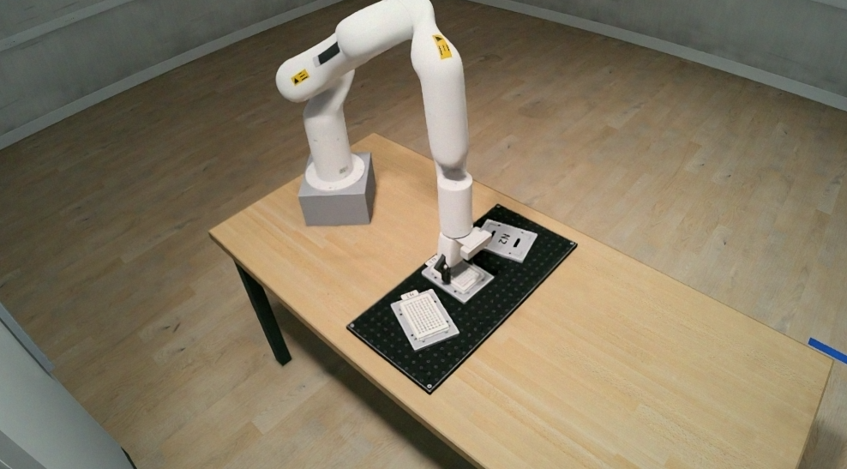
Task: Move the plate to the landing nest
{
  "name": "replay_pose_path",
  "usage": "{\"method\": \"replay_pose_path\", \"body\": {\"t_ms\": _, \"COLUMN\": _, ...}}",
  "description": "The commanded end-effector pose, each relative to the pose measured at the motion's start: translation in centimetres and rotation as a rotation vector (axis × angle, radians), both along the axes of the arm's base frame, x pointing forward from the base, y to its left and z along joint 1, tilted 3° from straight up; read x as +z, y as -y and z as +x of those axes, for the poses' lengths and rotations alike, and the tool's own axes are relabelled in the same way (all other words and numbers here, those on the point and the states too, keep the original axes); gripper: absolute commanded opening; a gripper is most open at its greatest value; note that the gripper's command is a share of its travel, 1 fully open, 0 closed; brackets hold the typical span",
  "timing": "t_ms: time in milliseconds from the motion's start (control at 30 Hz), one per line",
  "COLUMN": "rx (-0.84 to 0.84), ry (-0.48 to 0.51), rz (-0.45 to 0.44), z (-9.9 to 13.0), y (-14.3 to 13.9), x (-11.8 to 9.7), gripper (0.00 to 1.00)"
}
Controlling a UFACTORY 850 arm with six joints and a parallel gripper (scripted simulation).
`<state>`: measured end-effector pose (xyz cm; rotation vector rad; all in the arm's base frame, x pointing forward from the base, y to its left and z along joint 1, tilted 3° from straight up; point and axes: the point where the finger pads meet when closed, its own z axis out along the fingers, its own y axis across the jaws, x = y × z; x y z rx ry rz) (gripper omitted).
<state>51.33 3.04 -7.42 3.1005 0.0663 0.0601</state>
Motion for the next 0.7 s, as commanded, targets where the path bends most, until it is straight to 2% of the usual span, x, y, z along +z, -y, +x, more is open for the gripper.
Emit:
{"method": "replay_pose_path", "body": {"t_ms": 0, "rx": 0.0, "ry": 0.005, "rz": -0.002, "z": 0.06, "y": -0.01, "x": 0.03, "gripper": 0.0}}
{"method": "replay_pose_path", "body": {"t_ms": 333, "rx": 0.0, "ry": 0.005, "rz": -0.002, "z": 0.06, "y": -0.01, "x": 0.03, "gripper": 0.0}}
{"method": "replay_pose_path", "body": {"t_ms": 367, "rx": 0.0, "ry": 0.005, "rz": -0.002, "z": 0.07, "y": 0.0, "x": -0.04, "gripper": 1.0}}
{"method": "replay_pose_path", "body": {"t_ms": 667, "rx": 0.0, "ry": 0.005, "rz": -0.002, "z": 0.07, "y": 0.0, "x": -0.04, "gripper": 1.0}}
